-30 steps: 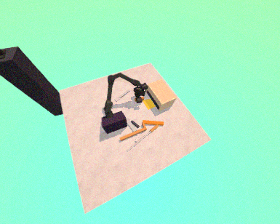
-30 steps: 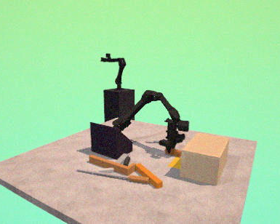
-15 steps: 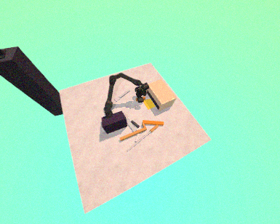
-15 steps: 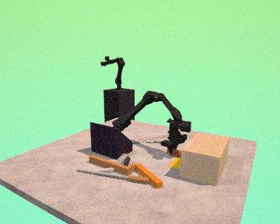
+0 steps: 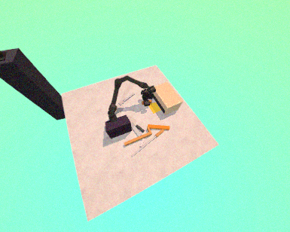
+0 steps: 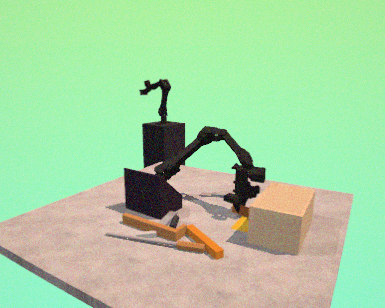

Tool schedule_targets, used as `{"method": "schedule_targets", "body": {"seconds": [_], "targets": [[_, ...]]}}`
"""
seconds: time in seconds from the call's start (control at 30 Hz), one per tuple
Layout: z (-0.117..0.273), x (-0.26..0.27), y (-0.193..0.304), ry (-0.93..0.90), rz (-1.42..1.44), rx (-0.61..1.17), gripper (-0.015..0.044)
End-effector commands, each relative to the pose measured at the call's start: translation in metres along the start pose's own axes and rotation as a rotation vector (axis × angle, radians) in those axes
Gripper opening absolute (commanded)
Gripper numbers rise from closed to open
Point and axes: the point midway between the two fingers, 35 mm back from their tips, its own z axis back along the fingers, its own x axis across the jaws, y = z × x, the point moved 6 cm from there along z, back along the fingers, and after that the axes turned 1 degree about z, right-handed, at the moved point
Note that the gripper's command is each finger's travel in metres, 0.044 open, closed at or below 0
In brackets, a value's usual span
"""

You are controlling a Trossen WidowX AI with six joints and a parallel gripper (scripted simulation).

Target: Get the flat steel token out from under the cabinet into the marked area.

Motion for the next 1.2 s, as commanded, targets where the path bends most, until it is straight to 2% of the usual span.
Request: {"method": "schedule_targets", "body": {"seconds": [0.0,1.17], "targets": [[-0.001,-0.002,-0.004,-0.001,0.002,-0.002,0.0],[-0.001,-0.013,0.015,0.0,0.001,-0.001,0.0]]}}
